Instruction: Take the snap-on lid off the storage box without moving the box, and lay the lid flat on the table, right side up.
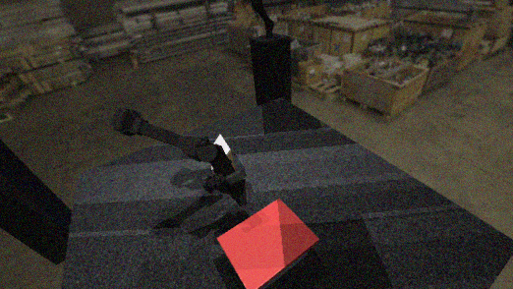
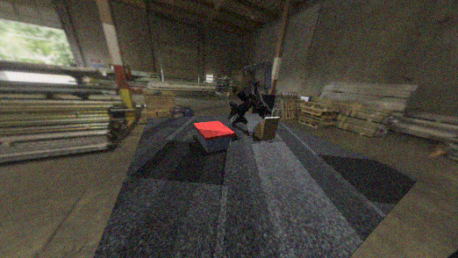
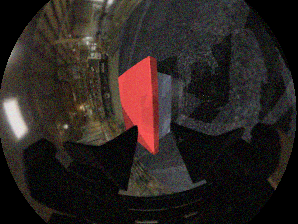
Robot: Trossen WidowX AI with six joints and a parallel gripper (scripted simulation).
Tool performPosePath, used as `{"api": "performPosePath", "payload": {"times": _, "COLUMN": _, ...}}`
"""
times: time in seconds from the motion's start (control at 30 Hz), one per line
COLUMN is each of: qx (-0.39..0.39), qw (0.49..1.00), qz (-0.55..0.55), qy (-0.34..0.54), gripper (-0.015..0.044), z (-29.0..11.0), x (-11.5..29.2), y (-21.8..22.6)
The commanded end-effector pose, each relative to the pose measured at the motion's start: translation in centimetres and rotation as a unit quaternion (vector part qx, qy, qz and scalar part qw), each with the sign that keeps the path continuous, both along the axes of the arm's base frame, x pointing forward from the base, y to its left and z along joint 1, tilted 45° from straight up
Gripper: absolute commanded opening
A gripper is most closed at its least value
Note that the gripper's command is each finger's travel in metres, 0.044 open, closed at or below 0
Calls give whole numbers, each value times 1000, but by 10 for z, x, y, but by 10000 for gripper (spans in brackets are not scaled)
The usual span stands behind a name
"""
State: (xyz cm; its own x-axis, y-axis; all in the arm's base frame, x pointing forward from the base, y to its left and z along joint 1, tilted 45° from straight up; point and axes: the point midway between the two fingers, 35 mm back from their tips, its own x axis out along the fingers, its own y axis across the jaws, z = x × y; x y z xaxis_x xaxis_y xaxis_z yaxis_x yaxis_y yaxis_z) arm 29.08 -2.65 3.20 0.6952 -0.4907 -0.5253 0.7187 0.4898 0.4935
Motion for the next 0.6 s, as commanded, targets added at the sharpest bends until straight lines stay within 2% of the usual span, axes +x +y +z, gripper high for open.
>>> {"api": "performPosePath", "payload": {"times": 0.0, "qx": 0, "qw": 1000, "qz": 2, "qy": 1, "gripper": 235, "z": -3, "x": 6, "y": -2}}
{"api": "performPosePath", "payload": {"times": 0.57, "qx": 0, "qw": 1000, "qz": 2, "qy": 1, "gripper": 235, "z": -16, "x": 25, "y": -15}}
